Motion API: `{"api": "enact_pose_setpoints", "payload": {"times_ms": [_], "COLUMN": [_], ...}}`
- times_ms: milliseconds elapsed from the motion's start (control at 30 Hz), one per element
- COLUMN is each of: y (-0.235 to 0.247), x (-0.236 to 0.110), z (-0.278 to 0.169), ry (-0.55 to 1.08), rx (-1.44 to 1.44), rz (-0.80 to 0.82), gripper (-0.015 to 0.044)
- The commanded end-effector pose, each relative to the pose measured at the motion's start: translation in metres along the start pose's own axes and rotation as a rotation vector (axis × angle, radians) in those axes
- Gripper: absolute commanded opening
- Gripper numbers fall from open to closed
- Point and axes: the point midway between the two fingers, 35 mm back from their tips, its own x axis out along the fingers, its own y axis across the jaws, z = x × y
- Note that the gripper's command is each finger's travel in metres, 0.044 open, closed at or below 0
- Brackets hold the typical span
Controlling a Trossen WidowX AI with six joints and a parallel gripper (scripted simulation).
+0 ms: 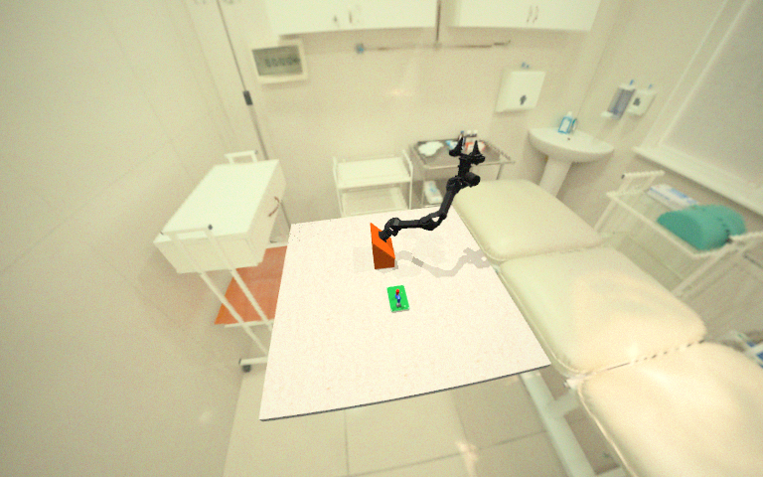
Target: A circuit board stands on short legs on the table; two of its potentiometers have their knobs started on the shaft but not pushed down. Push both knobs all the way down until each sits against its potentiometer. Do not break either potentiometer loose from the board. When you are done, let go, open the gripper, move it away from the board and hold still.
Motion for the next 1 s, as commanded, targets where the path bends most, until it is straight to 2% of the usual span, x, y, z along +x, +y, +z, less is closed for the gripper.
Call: {"api": "enact_pose_setpoints", "payload": {"times_ms": [0,200,467,767,967], "y": [0.0,-0.015,-0.058,-0.109,-0.125], "x": [0.0,0.002,0.015,0.034,0.045], "z": [0.0,-0.001,-0.006,-0.035,-0.063], "ry": [0.001,0.038,0.104,0.218,0.3], "rx": [0.004,0.119,0.23,0.339,0.411], "rz": [0.001,0.016,-0.008,-0.049,-0.047], "gripper": [0.0374,0.0216,0.0006,0.0,0.0]}}
